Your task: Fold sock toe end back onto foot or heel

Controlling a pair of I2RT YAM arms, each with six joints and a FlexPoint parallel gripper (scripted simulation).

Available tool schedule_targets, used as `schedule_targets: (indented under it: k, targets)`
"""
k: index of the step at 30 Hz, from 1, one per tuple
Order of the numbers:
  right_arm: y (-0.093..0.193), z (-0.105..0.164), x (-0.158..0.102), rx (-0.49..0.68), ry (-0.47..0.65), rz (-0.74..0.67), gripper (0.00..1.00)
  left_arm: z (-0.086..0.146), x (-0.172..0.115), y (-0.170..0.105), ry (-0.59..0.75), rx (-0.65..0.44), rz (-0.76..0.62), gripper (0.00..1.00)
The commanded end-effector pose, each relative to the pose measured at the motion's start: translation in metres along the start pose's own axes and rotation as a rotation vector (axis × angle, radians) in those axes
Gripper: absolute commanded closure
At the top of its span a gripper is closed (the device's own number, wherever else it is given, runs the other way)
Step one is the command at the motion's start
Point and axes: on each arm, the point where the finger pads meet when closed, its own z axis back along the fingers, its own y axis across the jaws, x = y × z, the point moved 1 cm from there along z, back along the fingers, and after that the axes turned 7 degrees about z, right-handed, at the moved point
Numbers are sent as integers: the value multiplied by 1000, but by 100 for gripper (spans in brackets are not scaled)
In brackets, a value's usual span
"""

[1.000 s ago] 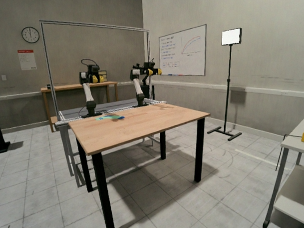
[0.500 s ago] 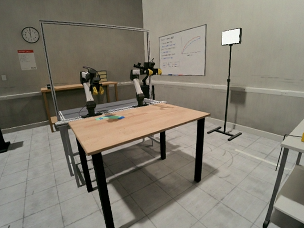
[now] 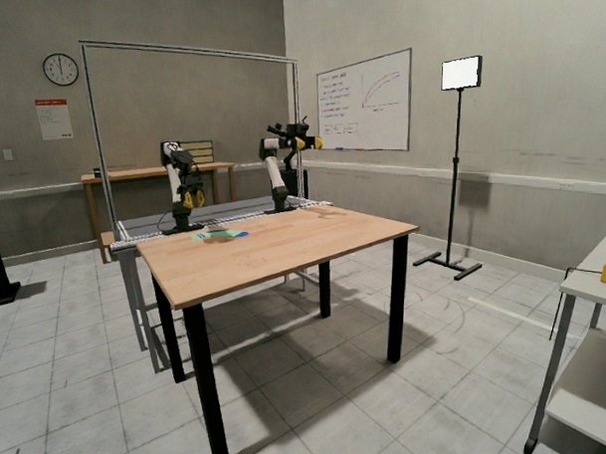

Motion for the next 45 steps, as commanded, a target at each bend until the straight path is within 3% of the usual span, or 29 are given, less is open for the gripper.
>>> schedule_targets:
  k: [1, 6, 19, 24, 38, 39, 45]
  targets:
    - [5, -10, -44, 43, 170, 3, 66, 2, 6, 0, -16, 0, 1, 0]
    - [8, -10, -63, 62, 248, -4, 66, 2, 6, 0, -16, 0, 1, 0]
    - [25, 10, -151, 175, 641, -41, 66, 2, 6, 0, -16, 0, 1, 0]
    - [29, 18, -165, 200, 718, -52, 66, 2, 6, 0, -16, 0, 1, 0]
    - [22, 14, -151, 167, 669, -51, 66, 2, 6, 0, -16, 0, 1, 0]
    - [25, 1, -161, 170, 661, -56, 66, 2, 6, 0, -16, 0, 1, 0]
    - [30, -19, -177, 177, 662, -61, 66, 2, 6, 0, -16, 0, 1, 0]
